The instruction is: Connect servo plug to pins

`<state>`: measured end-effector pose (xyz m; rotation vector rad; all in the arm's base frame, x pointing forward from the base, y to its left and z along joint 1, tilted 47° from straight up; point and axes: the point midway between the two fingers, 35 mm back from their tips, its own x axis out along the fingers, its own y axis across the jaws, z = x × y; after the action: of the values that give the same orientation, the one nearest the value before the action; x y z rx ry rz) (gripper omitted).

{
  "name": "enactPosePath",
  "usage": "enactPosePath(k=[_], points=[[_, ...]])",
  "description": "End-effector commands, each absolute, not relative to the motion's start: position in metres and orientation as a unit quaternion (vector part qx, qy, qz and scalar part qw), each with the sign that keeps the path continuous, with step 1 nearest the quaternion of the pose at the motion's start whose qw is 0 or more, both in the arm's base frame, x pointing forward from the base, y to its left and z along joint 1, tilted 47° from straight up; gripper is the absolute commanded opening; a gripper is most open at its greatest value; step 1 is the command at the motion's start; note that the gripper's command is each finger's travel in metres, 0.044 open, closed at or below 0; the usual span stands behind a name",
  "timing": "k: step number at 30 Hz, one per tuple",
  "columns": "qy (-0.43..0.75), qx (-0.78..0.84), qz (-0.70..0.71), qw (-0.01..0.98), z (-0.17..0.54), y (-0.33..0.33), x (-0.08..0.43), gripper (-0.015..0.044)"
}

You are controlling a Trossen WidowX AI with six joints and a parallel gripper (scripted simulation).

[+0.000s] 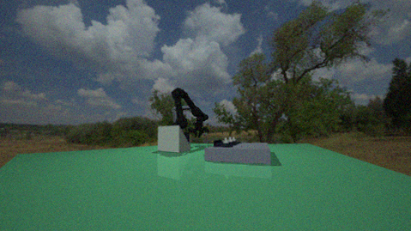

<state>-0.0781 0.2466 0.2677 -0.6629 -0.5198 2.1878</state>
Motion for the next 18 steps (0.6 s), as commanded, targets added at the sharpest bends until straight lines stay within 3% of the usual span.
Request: enactPosePath(k=[1,18], points=[[-0.191,-0.262,0.849,0.418,0.268,0.253,-0.065,0.0115],[-0.142,-0.264,0.78,0.549,0.274,0.27,0.001,0.0115]])
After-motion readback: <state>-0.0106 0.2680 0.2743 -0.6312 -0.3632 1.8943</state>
